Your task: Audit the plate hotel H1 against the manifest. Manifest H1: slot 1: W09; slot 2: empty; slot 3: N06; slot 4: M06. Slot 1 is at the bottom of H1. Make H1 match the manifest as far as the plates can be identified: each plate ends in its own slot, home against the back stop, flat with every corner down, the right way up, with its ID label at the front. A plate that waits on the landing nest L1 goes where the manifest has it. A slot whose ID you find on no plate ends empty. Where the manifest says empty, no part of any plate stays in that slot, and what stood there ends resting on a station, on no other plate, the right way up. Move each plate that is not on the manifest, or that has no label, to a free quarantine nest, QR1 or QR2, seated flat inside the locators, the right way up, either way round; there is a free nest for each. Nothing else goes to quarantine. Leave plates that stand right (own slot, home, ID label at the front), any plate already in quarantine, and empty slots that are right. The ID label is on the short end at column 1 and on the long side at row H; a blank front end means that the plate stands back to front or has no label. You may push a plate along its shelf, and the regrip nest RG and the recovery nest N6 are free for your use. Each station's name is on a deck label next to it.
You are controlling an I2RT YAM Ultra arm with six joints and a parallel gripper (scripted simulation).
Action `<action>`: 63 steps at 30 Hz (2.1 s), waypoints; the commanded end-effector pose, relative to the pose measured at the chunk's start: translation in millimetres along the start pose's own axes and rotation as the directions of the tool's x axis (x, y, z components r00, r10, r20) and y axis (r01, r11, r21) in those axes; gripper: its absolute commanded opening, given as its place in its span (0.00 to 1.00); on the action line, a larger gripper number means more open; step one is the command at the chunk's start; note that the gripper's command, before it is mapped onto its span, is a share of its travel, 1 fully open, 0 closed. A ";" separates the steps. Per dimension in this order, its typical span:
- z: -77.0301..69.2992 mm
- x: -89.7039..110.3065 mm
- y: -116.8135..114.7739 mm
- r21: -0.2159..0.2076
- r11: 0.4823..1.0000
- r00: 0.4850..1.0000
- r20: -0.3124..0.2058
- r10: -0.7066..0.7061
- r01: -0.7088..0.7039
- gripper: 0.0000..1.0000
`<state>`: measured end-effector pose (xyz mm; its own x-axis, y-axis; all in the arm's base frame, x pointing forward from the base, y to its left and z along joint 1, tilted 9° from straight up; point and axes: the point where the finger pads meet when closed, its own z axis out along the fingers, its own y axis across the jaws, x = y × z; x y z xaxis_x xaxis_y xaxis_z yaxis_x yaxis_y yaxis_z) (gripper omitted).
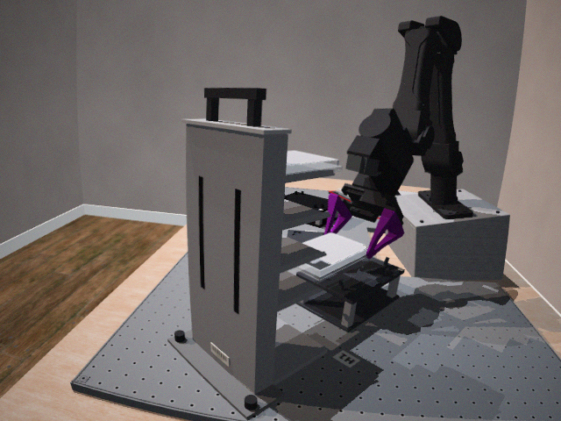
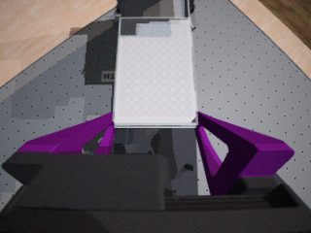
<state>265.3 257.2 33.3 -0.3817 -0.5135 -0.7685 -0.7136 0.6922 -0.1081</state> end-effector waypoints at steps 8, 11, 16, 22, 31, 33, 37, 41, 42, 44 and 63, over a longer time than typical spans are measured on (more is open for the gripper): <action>3.4 -15.1 -0.6 0.002 1.000 0.999 0.032 0.003 -0.003 0.86; 3.6 -14.8 -0.6 0.002 1.000 0.999 0.032 0.003 -0.003 0.86; 3.9 -14.5 -0.6 0.002 1.000 0.999 0.032 0.003 -0.003 0.86; 4.4 -14.1 -0.6 0.002 1.000 0.999 0.032 0.003 -0.003 0.86; 4.6 -13.9 -0.6 0.002 1.000 0.999 0.032 0.003 -0.003 0.86; 4.6 -13.9 -0.6 0.002 1.000 0.999 0.032 0.003 -0.003 0.86; 5.7 -14.6 -0.6 0.002 1.000 0.999 0.032 0.003 -0.003 0.86; 7.9 -16.1 -0.6 0.002 1.000 0.999 0.032 0.003 -0.003 0.86; 8.4 -16.5 -0.6 0.002 1.000 0.999 0.032 0.003 -0.003 0.86; 9.4 -17.3 -0.6 0.002 1.000 0.999 0.032 0.003 -0.003 0.86; 18.1 -24.2 -0.6 0.002 1.000 0.999 0.032 0.003 -0.003 0.86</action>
<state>279.6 271.9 29.7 -0.3852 -0.5170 -0.7644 -0.7140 0.6917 -0.1081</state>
